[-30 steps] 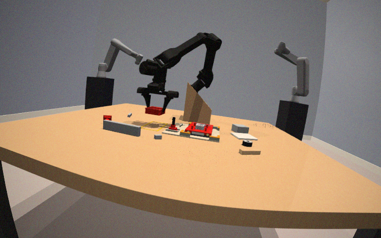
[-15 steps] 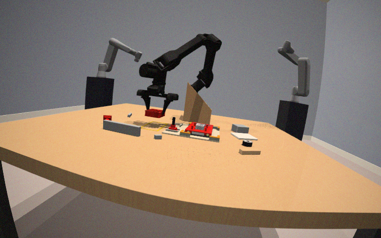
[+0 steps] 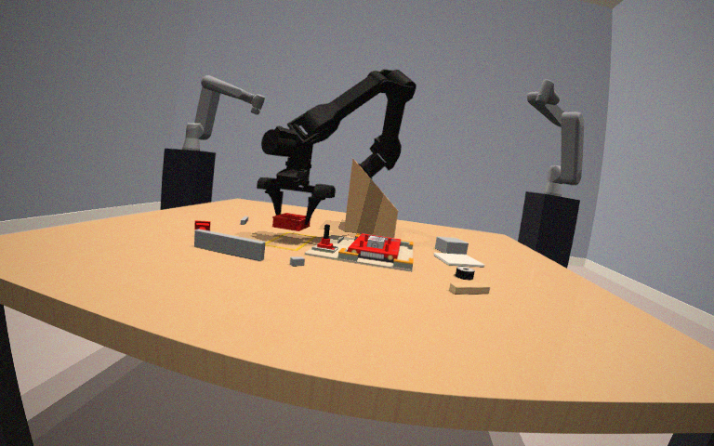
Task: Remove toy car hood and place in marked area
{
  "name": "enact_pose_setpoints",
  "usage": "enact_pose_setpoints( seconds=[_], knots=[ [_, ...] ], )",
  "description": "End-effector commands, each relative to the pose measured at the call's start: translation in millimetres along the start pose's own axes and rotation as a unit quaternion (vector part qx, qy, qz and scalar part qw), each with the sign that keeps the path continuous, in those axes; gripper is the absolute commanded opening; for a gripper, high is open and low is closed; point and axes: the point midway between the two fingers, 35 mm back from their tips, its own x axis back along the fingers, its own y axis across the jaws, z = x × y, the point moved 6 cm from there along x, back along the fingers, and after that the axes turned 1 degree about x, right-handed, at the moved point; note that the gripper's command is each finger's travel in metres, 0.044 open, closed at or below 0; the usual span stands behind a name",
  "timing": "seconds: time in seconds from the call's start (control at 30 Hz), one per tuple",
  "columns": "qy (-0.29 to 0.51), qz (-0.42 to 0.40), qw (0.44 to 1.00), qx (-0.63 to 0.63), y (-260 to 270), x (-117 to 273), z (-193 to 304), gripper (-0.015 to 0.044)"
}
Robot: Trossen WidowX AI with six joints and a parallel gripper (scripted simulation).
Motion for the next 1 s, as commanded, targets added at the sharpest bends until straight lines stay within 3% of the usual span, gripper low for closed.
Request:
enact_pose_setpoints(
  seconds=[0.0, 0.97],
  knots=[
    [-0.001, -0.003, 1.000, -0.004, 1, -4, 1, 0.0000],
    [-0.001, -0.004, 1.000, -0.003, 1, -20, 2, 0.0000]
  ],
)
